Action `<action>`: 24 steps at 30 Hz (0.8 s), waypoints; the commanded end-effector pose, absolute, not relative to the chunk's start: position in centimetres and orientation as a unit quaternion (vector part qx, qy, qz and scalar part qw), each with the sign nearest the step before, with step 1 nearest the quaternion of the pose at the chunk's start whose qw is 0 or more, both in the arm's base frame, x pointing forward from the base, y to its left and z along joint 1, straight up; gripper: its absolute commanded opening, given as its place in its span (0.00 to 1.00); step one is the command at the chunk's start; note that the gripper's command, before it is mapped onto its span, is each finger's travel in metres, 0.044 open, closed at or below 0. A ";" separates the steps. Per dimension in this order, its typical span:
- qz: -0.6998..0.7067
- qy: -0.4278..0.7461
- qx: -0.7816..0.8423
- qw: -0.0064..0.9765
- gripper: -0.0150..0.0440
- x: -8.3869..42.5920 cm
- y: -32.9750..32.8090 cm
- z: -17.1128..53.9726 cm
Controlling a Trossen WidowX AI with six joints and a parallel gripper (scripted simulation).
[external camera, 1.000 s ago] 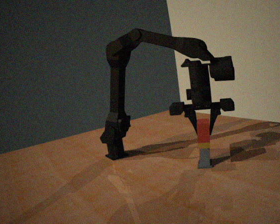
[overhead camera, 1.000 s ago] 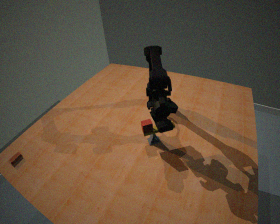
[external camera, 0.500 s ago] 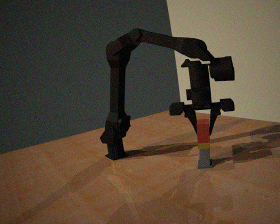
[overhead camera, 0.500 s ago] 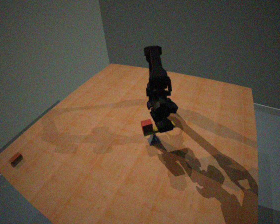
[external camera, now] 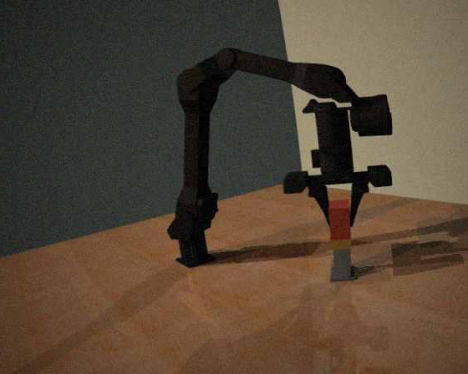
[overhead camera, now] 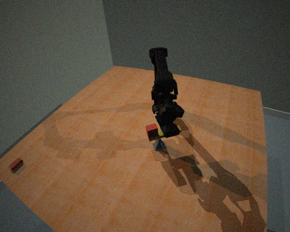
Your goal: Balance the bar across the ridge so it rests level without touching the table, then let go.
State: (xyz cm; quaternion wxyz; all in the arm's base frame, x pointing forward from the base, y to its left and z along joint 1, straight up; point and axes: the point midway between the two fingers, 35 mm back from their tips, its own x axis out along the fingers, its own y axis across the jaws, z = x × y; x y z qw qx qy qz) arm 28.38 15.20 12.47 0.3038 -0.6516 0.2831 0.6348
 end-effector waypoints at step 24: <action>0.635 0.284 -0.650 0.304 0.25 28.4 15.2 12.1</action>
